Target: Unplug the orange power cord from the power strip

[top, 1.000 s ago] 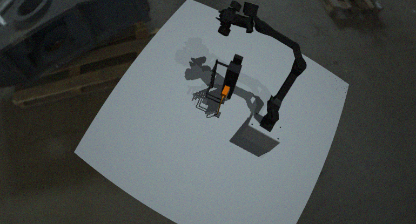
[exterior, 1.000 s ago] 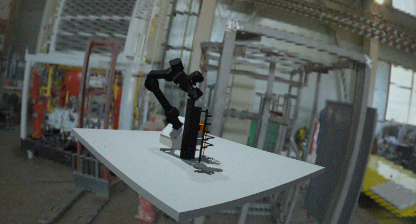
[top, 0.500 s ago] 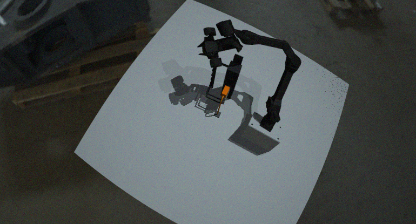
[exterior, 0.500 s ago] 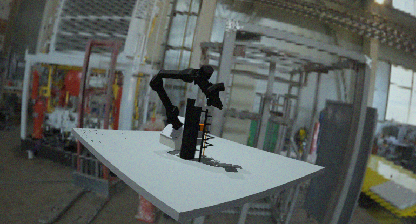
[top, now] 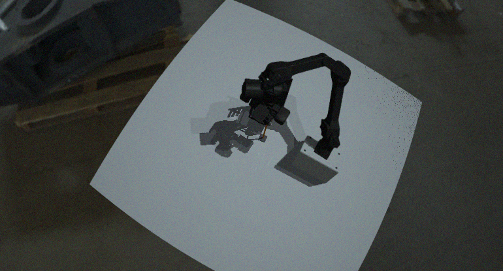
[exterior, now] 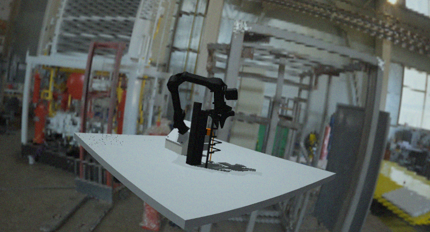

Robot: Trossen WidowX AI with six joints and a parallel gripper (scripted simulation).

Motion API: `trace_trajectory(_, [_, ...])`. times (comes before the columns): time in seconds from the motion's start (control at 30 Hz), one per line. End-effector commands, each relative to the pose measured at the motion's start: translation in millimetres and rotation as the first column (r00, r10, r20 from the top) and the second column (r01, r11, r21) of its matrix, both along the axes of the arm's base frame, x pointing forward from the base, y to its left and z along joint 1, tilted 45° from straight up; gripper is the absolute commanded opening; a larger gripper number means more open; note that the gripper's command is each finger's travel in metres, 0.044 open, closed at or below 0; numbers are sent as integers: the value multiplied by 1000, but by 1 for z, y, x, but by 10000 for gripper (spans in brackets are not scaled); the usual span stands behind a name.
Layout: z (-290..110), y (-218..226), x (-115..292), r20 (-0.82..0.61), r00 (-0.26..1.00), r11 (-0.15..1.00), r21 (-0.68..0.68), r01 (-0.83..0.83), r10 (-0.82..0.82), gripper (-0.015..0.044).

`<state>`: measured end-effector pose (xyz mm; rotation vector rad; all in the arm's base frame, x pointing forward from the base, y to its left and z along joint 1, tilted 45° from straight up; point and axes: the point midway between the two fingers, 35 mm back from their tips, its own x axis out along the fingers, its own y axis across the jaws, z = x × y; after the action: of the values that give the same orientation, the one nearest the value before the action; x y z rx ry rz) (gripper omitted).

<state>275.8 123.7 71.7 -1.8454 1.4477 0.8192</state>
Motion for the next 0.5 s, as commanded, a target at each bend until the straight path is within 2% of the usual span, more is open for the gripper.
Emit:
trace_trajectory(0.0, [-10,-12,-31,-137,991,987,-160,-28,5,160])
trace_trajectory(0.47, [-7,-14,-29,-137,991,987,-160,-28,5,160])
